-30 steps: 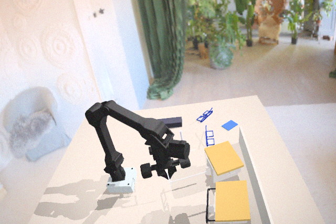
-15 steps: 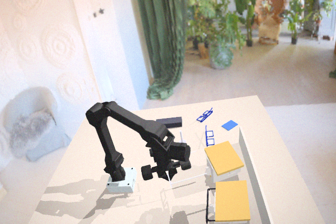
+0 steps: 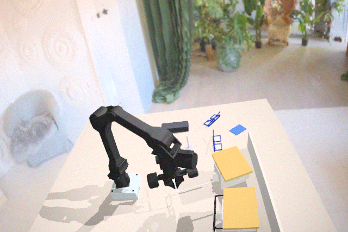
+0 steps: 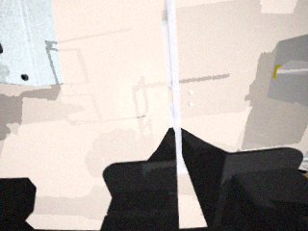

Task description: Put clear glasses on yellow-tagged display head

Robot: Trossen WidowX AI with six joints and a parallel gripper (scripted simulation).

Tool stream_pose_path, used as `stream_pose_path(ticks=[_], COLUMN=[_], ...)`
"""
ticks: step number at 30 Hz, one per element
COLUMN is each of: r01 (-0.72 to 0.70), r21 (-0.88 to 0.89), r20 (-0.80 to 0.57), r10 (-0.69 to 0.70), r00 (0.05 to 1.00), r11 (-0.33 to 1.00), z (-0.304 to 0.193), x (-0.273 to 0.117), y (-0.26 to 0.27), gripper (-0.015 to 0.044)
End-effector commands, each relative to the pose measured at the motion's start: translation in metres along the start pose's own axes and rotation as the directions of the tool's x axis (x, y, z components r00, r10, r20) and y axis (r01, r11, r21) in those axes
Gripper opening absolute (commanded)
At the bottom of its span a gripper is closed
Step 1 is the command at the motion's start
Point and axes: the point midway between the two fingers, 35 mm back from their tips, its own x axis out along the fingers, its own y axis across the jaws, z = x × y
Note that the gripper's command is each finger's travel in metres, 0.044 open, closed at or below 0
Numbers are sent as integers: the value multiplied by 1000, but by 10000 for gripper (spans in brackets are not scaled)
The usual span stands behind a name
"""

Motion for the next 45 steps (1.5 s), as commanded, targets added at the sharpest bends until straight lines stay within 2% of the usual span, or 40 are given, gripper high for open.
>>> stream_pose_path(ticks=[1, 45], r01=[-7, -6], r21=[-3, -3], r20=[9, -2], r10=[7, 6], r00=[1000, 1000], r11=[1000, 1000], z=[1, 3], x=[6, 24], y=[1, -8], gripper=[0, 0])
